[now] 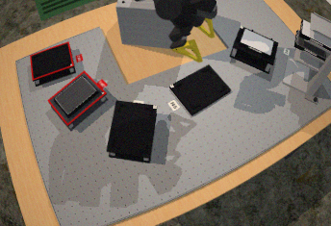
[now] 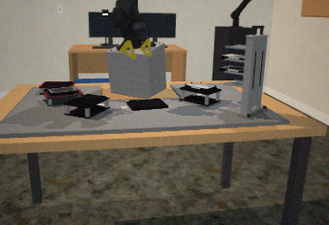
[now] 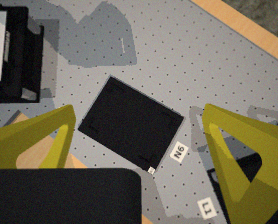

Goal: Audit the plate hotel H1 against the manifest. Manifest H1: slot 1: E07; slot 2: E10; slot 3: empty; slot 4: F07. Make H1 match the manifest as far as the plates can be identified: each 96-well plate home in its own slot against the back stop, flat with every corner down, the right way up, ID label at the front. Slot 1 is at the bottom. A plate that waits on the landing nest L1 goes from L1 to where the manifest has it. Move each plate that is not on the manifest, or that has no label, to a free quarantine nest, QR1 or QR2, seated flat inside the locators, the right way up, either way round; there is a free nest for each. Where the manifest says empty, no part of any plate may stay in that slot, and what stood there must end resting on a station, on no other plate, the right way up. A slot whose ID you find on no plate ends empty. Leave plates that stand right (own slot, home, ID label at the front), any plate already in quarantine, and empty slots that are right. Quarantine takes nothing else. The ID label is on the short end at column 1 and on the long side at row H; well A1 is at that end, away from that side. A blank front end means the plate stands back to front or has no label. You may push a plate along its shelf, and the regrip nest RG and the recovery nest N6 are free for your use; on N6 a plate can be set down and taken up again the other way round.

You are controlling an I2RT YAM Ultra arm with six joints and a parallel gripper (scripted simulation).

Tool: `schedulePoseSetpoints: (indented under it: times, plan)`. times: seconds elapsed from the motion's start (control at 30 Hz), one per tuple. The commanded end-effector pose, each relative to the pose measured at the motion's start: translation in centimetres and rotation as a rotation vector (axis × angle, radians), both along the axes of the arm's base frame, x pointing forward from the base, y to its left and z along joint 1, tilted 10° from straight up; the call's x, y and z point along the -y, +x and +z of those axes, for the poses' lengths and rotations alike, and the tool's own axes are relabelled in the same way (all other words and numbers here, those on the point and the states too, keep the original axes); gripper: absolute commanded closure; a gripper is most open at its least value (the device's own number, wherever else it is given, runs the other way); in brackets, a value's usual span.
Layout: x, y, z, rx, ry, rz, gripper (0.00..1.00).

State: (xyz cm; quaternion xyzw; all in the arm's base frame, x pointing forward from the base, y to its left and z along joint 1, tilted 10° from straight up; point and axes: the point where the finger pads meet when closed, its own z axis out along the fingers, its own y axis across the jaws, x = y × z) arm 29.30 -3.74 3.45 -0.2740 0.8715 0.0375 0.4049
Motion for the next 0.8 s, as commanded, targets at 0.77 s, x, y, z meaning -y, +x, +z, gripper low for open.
schedulePoseSetpoints:
  times: [0.77]
  plan:
    - [-0.2,0.6,3.7,0.049,-0.009,0.015,0.0]
